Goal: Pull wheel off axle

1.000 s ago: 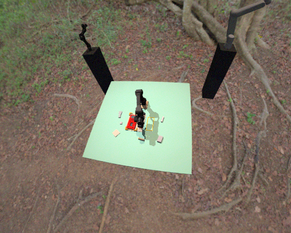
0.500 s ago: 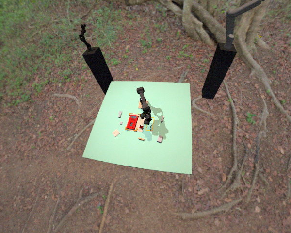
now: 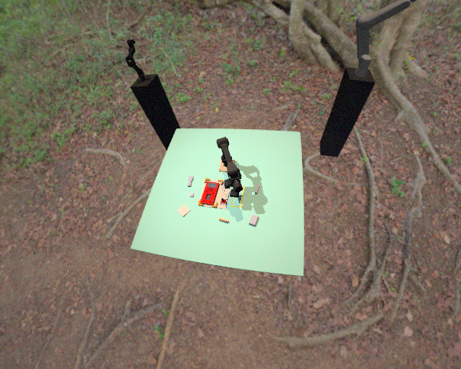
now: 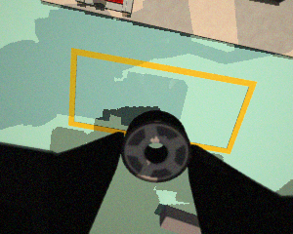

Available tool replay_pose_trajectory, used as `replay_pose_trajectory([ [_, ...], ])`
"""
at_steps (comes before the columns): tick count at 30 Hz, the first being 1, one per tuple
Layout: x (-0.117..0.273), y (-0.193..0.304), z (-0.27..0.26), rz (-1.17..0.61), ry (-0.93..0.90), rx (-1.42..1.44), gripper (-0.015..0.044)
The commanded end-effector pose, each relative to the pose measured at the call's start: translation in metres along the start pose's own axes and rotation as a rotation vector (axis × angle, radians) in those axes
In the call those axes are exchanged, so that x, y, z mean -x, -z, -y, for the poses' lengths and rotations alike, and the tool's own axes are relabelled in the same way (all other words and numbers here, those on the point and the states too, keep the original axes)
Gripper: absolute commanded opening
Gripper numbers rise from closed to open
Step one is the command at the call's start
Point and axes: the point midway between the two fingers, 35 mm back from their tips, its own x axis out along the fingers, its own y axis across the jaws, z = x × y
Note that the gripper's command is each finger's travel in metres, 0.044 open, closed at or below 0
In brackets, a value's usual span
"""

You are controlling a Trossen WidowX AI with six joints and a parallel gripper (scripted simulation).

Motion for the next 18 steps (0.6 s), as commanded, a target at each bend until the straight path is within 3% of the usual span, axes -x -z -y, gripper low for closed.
replay_pose_trajectory([
  [1, -0.014, 0.000, 0.000, 0.005, 0.004, -0.005, 0.0000],
  [14, -0.083, -0.001, 0.001, 0.005, 0.004, -0.005, 0.0000],
  [18, -0.086, -0.001, 0.002, 0.005, 0.005, -0.005, 0.0000],
])
